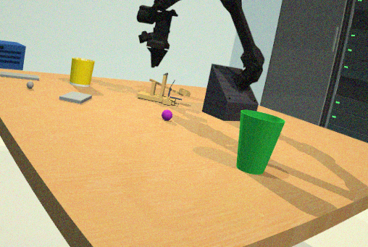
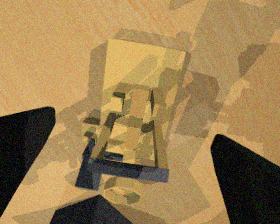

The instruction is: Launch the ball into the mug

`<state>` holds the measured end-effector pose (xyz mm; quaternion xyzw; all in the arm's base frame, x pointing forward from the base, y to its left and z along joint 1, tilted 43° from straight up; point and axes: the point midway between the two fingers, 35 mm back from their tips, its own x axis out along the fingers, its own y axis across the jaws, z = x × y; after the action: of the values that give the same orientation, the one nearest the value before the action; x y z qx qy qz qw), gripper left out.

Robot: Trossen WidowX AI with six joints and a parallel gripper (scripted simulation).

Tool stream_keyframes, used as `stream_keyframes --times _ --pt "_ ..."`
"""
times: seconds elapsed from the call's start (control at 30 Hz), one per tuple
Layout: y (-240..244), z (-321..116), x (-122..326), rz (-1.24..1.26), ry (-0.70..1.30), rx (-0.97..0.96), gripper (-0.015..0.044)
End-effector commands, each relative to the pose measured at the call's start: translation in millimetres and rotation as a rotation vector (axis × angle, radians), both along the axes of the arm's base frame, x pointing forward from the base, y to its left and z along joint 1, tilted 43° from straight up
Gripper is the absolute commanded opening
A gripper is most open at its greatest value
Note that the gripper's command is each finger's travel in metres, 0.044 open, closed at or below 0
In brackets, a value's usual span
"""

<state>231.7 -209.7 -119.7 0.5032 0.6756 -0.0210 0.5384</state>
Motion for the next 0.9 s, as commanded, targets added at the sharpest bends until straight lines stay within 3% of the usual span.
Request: stream_keyframes --times 0.0,0.13,0.87 --pt "-1.9 3.9 -3.2 0.005 0.003 -0.001 0.044" --pt "26.0 -27.4 0.5 0.005 0.002 0.0 0.044" --pt "43.0 -47.1 3.5 0.004 0.001 0.001 0.044"
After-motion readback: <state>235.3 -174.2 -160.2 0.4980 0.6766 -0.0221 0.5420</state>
